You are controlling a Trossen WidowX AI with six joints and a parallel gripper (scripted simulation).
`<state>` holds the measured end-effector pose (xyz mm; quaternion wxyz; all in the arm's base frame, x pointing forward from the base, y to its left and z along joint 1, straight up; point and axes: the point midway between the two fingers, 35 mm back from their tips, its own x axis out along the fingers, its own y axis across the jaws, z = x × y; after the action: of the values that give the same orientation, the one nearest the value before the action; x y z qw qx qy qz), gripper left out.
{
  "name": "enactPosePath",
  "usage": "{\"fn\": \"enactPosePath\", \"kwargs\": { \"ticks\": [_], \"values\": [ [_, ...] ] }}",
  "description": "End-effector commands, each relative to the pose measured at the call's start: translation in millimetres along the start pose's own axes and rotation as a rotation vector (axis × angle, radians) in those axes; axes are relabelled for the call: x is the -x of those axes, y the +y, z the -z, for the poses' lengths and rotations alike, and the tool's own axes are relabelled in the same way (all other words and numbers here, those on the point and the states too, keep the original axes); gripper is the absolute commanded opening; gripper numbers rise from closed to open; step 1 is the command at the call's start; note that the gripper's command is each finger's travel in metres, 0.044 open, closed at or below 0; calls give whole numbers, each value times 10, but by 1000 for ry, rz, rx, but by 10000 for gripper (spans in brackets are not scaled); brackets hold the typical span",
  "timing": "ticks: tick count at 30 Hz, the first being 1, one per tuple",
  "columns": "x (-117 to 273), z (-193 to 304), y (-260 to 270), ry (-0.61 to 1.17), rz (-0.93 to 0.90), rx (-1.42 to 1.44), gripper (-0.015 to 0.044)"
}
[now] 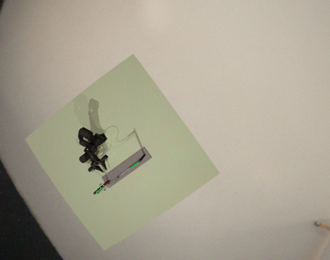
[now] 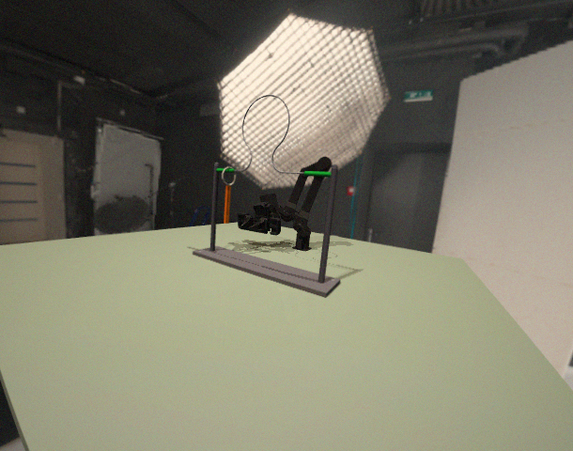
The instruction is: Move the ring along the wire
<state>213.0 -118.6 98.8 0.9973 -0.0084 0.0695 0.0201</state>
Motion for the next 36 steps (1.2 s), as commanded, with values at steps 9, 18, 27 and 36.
{"fn": "enactPosePath", "kwargs": {
  "ticks": [9,18,27,36],
  "values": [
    [-395,-458,-74,-146,41,-4,160],
    [-461,-482,-88,-150,42,-5,160],
    [-590,-511,-111,-151,42,-5,160],
    [-724,-538,-124,-152,42,-5,160]
  ]
}}
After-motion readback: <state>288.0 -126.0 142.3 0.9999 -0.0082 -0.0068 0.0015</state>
